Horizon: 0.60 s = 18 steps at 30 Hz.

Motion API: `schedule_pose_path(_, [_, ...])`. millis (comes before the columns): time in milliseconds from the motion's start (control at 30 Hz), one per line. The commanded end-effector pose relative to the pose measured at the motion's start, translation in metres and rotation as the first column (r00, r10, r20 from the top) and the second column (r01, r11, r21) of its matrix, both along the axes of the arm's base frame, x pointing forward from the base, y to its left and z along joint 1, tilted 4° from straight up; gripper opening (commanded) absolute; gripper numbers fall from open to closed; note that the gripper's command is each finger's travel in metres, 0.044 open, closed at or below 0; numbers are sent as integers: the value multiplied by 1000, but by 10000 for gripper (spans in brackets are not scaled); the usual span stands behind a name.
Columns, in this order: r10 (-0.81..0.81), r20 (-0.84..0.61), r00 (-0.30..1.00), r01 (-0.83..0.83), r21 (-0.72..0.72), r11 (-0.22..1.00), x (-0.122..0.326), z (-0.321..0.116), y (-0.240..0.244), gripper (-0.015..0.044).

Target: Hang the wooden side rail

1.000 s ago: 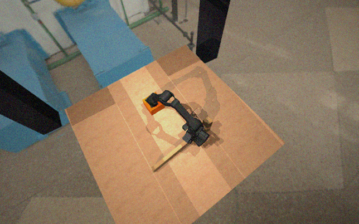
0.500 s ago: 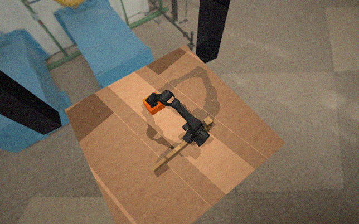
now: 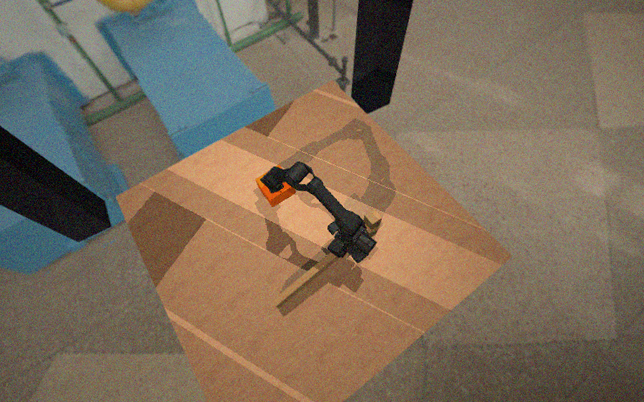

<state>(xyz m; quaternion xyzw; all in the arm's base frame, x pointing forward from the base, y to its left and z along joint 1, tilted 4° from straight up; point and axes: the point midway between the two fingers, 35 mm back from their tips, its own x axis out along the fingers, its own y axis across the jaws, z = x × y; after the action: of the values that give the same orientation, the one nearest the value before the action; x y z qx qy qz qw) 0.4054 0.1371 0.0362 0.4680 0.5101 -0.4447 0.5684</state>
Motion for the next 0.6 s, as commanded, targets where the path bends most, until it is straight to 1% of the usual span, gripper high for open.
schedule_pose_path(0, [2,9,1000,-2,5,1000,1,2,3,0])
schedule_pose_path(567, [2,9,1000,-2,5,1000,0,1,5,0])
